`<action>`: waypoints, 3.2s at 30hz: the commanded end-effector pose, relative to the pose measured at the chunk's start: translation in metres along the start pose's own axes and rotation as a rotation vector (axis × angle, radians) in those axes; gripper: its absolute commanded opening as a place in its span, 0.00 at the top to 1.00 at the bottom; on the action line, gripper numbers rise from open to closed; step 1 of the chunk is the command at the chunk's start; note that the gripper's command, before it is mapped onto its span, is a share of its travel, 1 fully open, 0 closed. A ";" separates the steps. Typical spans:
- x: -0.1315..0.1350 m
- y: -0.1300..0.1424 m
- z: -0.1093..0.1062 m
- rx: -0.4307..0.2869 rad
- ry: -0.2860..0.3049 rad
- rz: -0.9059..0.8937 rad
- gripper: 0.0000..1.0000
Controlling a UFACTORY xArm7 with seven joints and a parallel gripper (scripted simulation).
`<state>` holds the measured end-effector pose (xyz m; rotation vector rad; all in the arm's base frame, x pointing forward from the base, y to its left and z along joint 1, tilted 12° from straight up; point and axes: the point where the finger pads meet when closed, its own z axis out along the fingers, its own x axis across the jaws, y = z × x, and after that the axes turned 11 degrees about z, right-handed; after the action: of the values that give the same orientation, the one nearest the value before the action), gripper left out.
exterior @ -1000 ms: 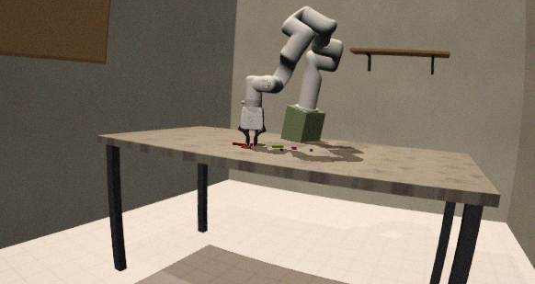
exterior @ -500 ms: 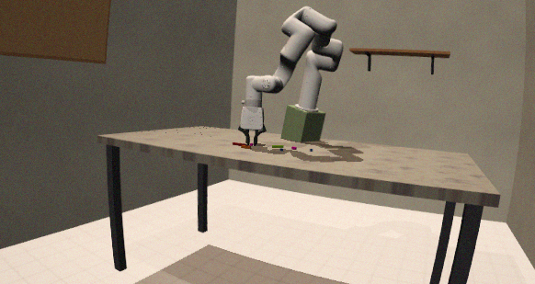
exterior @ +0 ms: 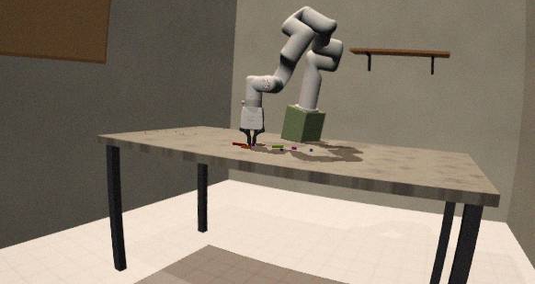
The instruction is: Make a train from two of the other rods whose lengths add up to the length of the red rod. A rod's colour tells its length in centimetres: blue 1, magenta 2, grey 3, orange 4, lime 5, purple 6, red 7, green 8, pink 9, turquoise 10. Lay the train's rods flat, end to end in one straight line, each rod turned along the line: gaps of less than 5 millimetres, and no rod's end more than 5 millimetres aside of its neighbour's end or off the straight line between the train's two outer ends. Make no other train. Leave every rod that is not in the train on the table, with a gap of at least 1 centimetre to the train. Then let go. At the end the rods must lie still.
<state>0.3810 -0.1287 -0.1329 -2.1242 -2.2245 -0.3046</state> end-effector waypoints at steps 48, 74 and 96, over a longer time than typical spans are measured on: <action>-0.001 0.001 -0.100 -0.003 -0.002 0.001 0.96; 0.066 0.032 -0.100 0.005 -0.014 0.227 0.96; 0.220 0.056 -0.100 -0.002 -0.014 0.695 0.96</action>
<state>0.4137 0.0394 0.0004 -2.6225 -1.4971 -0.3080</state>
